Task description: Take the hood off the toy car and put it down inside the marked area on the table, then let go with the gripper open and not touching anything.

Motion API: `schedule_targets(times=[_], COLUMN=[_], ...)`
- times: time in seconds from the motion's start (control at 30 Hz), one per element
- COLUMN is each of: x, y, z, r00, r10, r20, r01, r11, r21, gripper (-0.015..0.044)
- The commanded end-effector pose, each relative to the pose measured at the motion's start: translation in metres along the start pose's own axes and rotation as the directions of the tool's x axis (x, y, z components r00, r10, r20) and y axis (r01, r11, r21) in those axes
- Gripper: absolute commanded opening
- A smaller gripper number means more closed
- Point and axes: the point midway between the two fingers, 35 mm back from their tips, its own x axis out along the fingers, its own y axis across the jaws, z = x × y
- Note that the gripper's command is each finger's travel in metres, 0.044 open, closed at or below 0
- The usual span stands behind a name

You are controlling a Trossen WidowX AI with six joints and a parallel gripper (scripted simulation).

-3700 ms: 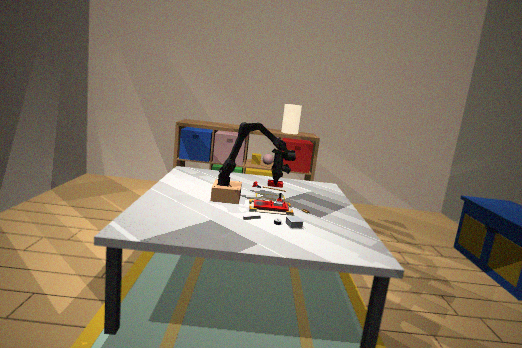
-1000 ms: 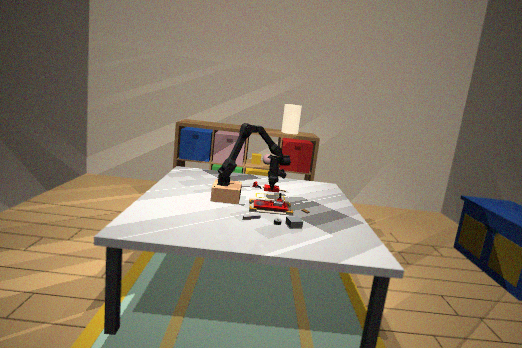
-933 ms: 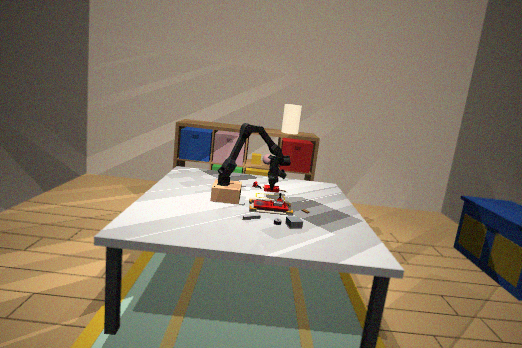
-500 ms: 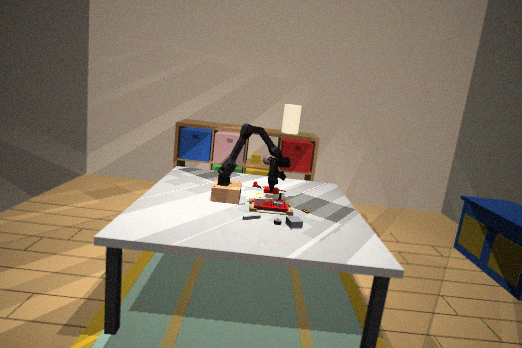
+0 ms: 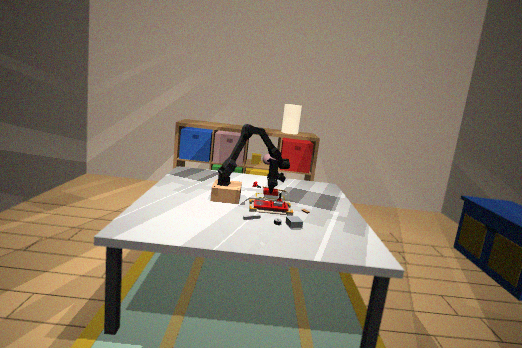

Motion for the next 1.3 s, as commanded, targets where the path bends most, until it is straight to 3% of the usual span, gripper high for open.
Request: schedule_targets(times=[0.0,1.27], x=[0.002,0.021], y=[0.000,0.000], z=[0.000,0.000], r00=[1.000,1.000], r10=[0.002,0.002], r20=[-0.002,-0.002], r01=[-0.002,-0.002], r11=[1.000,1.000], r21=[0.003,0.003], gripper=[0.0000,0.0000])
